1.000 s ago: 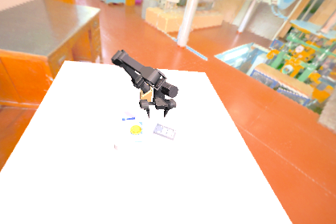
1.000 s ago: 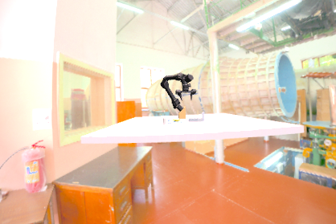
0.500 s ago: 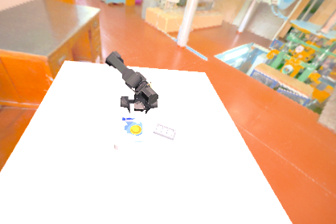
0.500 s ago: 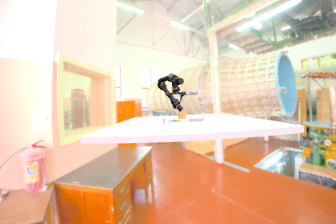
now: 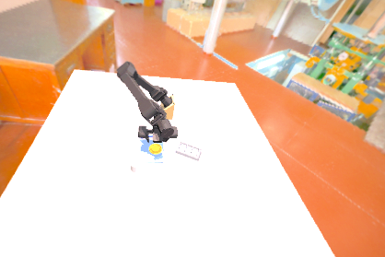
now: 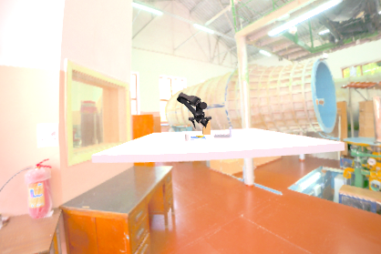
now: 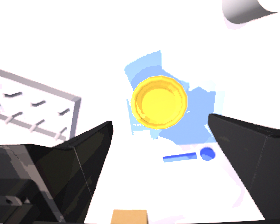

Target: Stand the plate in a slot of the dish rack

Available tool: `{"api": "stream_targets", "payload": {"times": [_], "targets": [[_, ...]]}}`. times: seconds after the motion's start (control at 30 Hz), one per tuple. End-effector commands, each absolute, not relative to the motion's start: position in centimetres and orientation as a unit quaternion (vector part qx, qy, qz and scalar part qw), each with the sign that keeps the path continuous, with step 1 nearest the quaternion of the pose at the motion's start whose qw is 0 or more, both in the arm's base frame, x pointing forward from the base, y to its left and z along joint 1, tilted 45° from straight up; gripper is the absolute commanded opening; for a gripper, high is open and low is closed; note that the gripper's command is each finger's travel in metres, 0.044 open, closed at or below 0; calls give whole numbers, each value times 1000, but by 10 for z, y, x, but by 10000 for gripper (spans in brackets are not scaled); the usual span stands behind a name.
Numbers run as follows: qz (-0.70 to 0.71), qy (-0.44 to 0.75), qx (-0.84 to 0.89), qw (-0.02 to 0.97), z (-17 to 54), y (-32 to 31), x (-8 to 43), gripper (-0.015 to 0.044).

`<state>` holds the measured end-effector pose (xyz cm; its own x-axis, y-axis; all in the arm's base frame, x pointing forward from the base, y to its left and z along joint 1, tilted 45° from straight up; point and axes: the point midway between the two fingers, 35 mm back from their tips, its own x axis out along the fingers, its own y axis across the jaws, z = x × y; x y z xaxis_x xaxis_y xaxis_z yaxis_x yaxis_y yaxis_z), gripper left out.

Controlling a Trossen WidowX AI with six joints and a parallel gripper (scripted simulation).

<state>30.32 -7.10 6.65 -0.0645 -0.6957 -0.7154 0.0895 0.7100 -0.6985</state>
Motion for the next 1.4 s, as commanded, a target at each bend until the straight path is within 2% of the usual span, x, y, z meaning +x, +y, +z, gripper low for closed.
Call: {"api": "stream_targets", "payload": {"times": [0.0, 1.37], "targets": [[-304, 657, -234, 649, 61, -80, 301, 400], [-305, 656, -235, 649, 20, -122, 293, 393]]}}
